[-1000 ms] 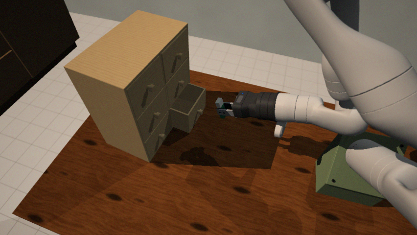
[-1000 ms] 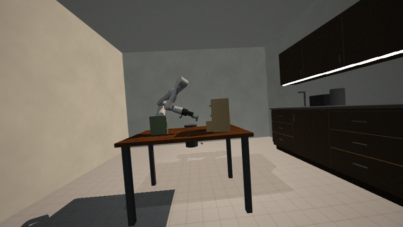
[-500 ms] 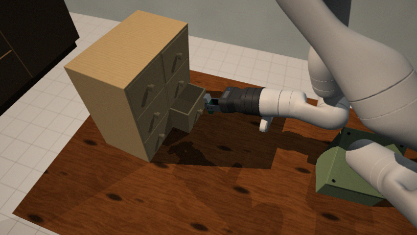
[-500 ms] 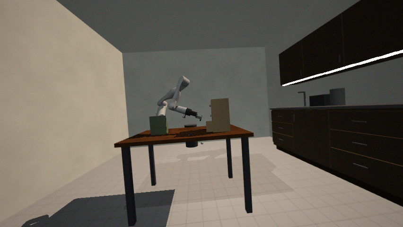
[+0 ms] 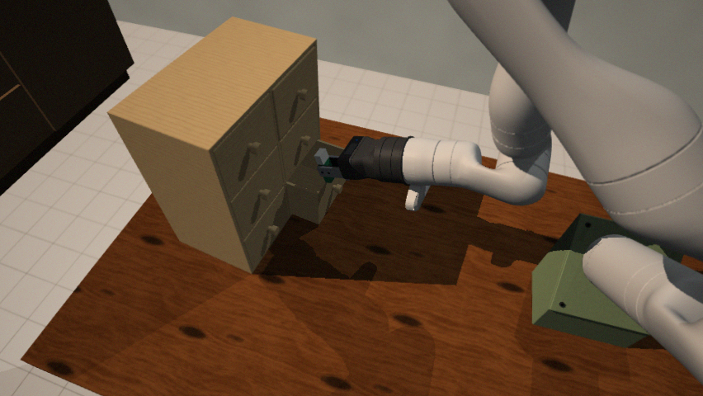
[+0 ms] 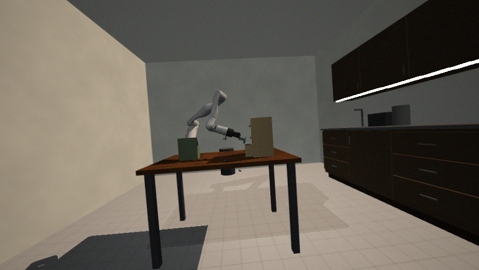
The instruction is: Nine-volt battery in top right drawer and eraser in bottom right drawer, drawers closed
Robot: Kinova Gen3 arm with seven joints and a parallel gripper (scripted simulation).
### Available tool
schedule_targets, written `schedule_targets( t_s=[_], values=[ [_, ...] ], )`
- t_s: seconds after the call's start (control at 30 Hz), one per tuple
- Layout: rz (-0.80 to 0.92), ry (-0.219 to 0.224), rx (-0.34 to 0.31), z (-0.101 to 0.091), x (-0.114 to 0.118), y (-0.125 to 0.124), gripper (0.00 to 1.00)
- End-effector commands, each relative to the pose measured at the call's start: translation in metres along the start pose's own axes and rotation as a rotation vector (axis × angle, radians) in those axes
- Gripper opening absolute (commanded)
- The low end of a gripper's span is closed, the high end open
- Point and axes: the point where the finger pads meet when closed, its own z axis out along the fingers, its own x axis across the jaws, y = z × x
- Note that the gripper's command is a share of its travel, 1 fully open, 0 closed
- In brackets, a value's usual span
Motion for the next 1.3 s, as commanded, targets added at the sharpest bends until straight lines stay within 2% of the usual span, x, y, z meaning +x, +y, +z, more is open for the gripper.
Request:
schedule_targets(
  t_s=[0.0,0.33,1.27],
  values=[
    [-0.014,0.009,-0.008,0.010,0.003,0.008,0.45],
    [-0.014,0.009,-0.008,0.027,0.004,0.015,0.45],
    [-0.014,0.009,-0.008,0.029,0.004,0.015,0.45]
  ],
)
